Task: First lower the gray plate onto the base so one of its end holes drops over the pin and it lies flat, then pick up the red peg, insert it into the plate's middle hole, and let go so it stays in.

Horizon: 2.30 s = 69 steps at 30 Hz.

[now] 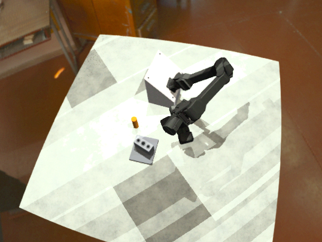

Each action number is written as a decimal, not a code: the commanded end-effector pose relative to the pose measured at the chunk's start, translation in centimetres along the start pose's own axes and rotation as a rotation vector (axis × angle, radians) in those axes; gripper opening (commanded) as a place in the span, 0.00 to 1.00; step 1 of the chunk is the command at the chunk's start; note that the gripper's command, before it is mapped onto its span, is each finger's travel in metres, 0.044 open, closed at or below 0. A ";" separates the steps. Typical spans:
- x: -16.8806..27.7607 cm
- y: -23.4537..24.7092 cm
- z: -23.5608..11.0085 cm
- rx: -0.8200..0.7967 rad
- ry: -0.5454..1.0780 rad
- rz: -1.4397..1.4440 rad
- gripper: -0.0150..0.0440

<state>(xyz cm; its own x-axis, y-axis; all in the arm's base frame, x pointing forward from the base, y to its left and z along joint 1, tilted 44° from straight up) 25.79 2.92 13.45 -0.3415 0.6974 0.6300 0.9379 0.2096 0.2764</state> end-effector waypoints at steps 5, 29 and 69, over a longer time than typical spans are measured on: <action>-2.4 1.0 -0.2 0.002 -0.007 -0.004 0.25; -9.6 2.5 -0.5 0.002 -0.015 0.004 0.25; -18.5 2.0 0.0 -0.001 0.000 -0.010 0.25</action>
<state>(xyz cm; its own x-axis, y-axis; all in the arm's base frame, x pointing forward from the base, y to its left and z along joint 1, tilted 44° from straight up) 33.94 -9.42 2.49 -0.3461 0.6945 0.6308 0.9361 0.2102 0.2821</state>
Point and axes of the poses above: the point midway between the two fingers, 35 mm back from their tips, its own z axis out along the fingers, its own y axis across the jaws, x = y × z, the point moved 2 cm from there along -z, back along the fingers, and after that the axes turned 11 degrees about z, right-handed, at the moved point
